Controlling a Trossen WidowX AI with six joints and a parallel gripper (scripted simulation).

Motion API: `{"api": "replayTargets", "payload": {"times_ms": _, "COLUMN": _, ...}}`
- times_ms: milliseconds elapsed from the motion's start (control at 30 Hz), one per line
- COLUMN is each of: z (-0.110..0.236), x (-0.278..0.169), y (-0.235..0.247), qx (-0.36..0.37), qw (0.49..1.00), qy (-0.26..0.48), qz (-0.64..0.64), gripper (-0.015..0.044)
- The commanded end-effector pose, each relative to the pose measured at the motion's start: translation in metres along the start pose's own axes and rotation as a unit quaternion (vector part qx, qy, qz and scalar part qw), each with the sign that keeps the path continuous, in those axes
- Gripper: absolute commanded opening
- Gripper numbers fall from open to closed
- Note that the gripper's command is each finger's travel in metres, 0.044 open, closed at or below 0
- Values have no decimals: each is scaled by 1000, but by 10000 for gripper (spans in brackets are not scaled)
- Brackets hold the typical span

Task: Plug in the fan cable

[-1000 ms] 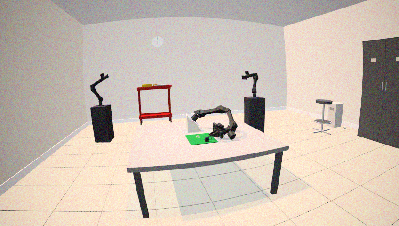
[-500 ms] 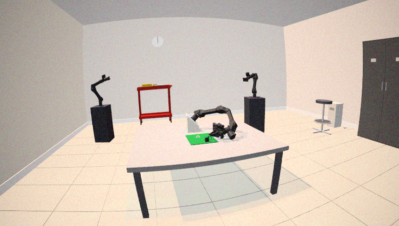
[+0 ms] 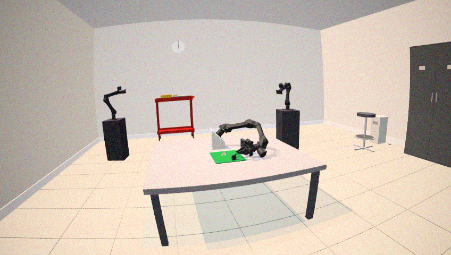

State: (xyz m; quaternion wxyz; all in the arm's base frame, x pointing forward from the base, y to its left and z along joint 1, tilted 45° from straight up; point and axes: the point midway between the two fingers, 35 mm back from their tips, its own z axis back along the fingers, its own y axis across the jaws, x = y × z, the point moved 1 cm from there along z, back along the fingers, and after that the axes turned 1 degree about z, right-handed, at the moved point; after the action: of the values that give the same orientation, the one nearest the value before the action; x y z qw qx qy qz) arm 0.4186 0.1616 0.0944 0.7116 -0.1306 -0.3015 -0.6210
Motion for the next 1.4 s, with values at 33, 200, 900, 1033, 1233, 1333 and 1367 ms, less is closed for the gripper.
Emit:
{"api": "replayTargets", "payload": {"times_ms": 33, "z": 56, "x": 17, "y": -3, "qx": 23, "qw": 999, "qy": 26, "qz": 32, "gripper": 140}}
{"api": "replayTargets", "payload": {"times_ms": 200, "z": 56, "x": 17, "y": -3, "qx": 23, "qw": 999, "qy": 26, "qz": 32, "gripper": 140}}
{"api": "replayTargets", "payload": {"times_ms": 900, "z": -27, "x": 7, "y": -10, "qx": -87, "qw": 987, "qy": 134, "qz": 6, "gripper": 440}}
{"api": "replayTargets", "payload": {"times_ms": 1033, "z": -32, "x": 9, "y": -13, "qx": -106, "qw": 979, "qy": 176, "qz": 5, "gripper": 440}}
{"api": "replayTargets", "payload": {"times_ms": 1233, "z": -38, "x": 12, "y": -15, "qx": -129, "qw": 962, "qy": 240, "qz": 2, "gripper": 440}}
{"api": "replayTargets", "payload": {"times_ms": 1333, "z": -41, "x": 14, "y": -16, "qx": -137, "qw": 952, "qy": 272, "qz": 0, "gripper": 440}}
{"api": "replayTargets", "payload": {"times_ms": 1367, "z": -41, "x": 15, "y": -16, "qx": -139, "qw": 949, "qy": 283, "qz": -1, "gripper": 440}}
